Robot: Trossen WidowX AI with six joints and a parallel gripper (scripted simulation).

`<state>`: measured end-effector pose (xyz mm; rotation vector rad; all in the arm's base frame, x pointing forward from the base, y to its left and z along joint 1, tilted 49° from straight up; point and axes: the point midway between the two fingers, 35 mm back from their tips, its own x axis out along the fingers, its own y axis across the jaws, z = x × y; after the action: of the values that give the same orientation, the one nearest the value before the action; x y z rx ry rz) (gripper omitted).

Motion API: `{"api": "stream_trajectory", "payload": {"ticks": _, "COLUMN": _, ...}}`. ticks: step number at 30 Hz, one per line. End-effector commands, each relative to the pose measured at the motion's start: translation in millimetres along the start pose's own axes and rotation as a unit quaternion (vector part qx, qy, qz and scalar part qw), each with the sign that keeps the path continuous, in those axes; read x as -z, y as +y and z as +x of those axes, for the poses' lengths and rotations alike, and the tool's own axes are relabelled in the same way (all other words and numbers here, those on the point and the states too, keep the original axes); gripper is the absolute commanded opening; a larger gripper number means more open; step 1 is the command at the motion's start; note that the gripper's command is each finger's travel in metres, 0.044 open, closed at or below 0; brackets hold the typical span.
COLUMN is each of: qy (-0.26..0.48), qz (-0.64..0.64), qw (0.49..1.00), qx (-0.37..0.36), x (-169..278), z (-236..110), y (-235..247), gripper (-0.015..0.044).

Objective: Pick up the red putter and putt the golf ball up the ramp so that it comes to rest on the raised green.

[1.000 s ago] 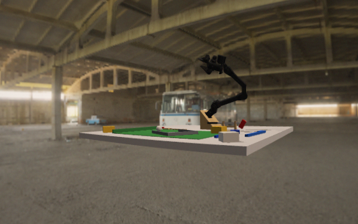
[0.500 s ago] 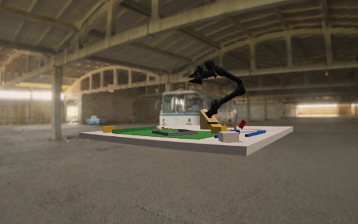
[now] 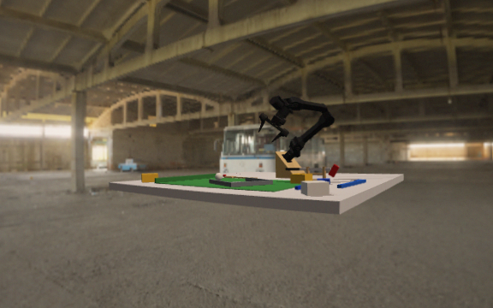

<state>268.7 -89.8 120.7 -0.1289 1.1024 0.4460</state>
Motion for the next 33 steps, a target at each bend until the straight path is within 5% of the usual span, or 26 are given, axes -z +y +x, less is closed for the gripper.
{"api": "stream_trajectory", "payload": {"ticks": 1, "qy": -0.052, "qz": -0.228, "qw": 0.955, "qx": -0.181, "x": -11.8, "z": 31.2, "y": 73.2, "gripper": 0.0440}}
{"api": "stream_trajectory", "payload": {"ticks": 13, "qy": -0.239, "qz": -0.459, "qw": 0.780, "qx": -0.352, "x": -35.3, "z": 35.7, "y": 177.2, "gripper": 0.0440}}
{"api": "stream_trajectory", "payload": {"ticks": 33, "qy": -0.243, "qz": -0.462, "qw": 0.776, "qx": -0.354, "x": -31.5, "z": 55.2, "y": 191.2, "gripper": 0.0440}}
